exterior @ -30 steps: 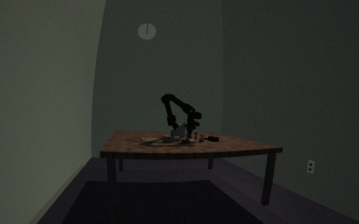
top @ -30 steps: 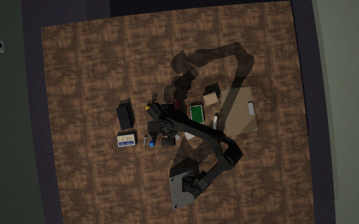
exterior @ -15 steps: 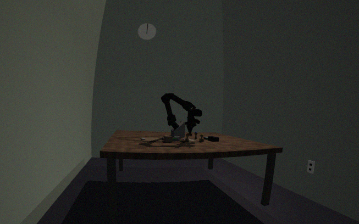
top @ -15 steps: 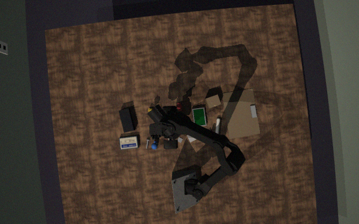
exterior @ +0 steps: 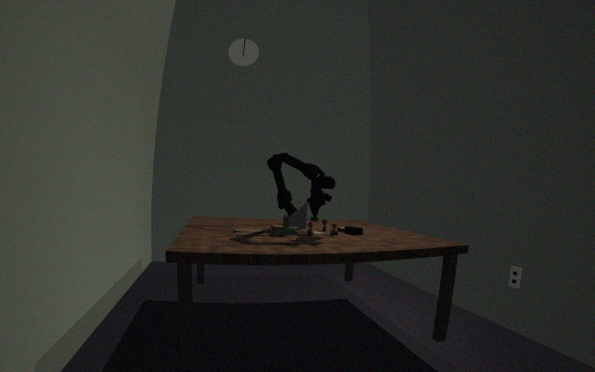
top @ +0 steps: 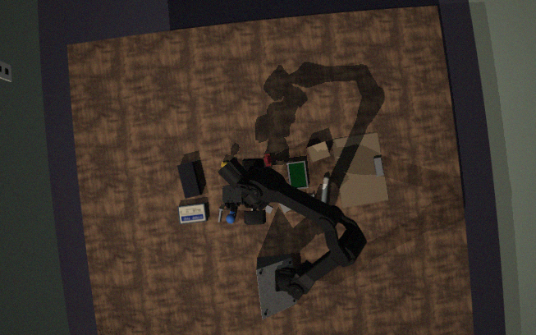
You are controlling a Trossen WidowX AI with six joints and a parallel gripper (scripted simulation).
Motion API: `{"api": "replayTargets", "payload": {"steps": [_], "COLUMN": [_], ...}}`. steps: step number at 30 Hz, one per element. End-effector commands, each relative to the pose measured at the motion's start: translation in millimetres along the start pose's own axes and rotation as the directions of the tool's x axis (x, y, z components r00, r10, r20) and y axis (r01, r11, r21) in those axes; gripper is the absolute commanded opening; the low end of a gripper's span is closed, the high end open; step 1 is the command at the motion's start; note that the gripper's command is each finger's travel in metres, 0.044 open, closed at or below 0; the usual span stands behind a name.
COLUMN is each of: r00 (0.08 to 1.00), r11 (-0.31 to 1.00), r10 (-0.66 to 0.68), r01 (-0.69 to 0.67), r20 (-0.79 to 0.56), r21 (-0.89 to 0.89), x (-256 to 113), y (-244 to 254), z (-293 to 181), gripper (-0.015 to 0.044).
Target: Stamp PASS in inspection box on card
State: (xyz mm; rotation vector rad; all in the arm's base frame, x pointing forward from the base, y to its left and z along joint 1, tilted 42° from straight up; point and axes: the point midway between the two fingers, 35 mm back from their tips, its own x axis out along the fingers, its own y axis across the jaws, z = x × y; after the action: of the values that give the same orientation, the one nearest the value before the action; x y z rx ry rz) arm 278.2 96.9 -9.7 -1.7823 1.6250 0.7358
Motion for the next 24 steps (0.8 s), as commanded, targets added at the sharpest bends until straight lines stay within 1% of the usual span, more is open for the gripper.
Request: {"api": "replayTargets", "payload": {"steps": [1, 5, 24], "r00": [1.000, 1.000, 1.000], "r11": [1.000, 1.000, 1.000], "r10": [-0.004, -0.004, -0.003], "r01": [0.004, 0.004, 0.003], "r20": [0.008, 0.009, 0.013], "r21": [0.010, 0.010, 0.009], "x": [-8.2, -9.4, -14.1], "y": [-1.3, -0.7, 20.6], "z": [0.4, -6.8, -93.5], "gripper": [0.0000, 0.0000, 0.0000]}}
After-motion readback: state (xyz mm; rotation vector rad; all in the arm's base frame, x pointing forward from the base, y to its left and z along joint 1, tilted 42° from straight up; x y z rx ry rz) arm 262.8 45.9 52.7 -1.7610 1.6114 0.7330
